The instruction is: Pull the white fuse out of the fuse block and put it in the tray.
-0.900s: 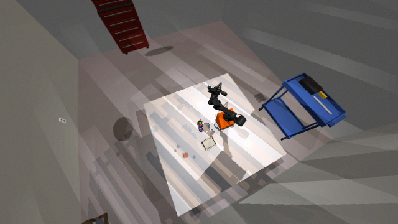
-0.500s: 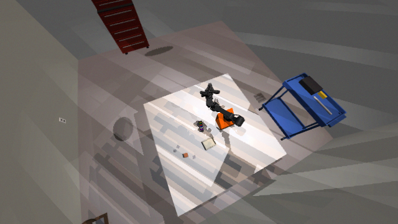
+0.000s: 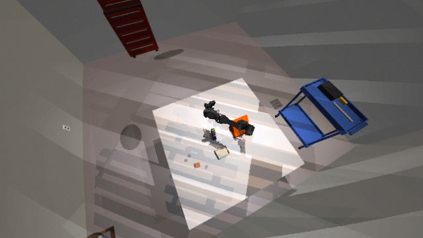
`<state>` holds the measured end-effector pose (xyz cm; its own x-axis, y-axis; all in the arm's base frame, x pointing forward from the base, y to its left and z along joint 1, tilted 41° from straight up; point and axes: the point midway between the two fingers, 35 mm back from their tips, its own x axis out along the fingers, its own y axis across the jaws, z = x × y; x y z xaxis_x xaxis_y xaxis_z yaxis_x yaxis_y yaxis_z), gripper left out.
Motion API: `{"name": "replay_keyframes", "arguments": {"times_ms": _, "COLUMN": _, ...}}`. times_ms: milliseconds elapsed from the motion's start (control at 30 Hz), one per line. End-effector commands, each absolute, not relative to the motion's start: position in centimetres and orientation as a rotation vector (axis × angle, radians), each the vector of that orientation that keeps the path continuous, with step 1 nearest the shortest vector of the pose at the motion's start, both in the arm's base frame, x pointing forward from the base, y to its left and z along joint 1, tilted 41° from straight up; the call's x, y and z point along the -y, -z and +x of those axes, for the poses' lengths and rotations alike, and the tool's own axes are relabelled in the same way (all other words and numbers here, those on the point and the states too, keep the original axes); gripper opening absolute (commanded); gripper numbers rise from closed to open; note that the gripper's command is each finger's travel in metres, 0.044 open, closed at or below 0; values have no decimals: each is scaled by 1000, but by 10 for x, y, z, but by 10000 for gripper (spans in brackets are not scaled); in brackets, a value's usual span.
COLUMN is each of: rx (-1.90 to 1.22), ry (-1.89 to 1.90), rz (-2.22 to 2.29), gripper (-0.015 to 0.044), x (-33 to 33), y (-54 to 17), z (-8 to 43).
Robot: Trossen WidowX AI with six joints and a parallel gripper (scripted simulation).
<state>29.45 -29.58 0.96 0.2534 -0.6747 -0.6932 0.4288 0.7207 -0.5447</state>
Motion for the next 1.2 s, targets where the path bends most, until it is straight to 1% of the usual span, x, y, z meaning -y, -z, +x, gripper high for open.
{"name": "replay_keyframes", "arguments": {"times_ms": 0, "rx": -1144, "ry": 482, "rz": -128, "gripper": 64, "x": 240, "y": 24, "z": 319}}
{"name": "replay_keyframes", "arguments": {"times_ms": 133, "rx": -1228, "ry": 222, "rz": 38, "gripper": 64, "x": 178, "y": 48, "z": 329}}
{"name": "replay_keyframes", "arguments": {"times_ms": 267, "rx": -1323, "ry": -11, "rz": 231, "gripper": 64, "x": 113, "y": 60, "z": 327}}
{"name": "replay_keyframes", "arguments": {"times_ms": 533, "rx": -1535, "ry": -371, "rz": 677, "gripper": 64, "x": -4, "y": 42, "z": 303}}
{"name": "replay_keyframes", "arguments": {"times_ms": 600, "rx": -1554, "ry": -394, "rz": 716, "gripper": 64, "x": -12, "y": 39, "z": 301}}
{"name": "replay_keyframes", "arguments": {"times_ms": 1167, "rx": -1554, "ry": -394, "rz": 716, "gripper": 64, "x": -21, "y": 40, "z": 300}}
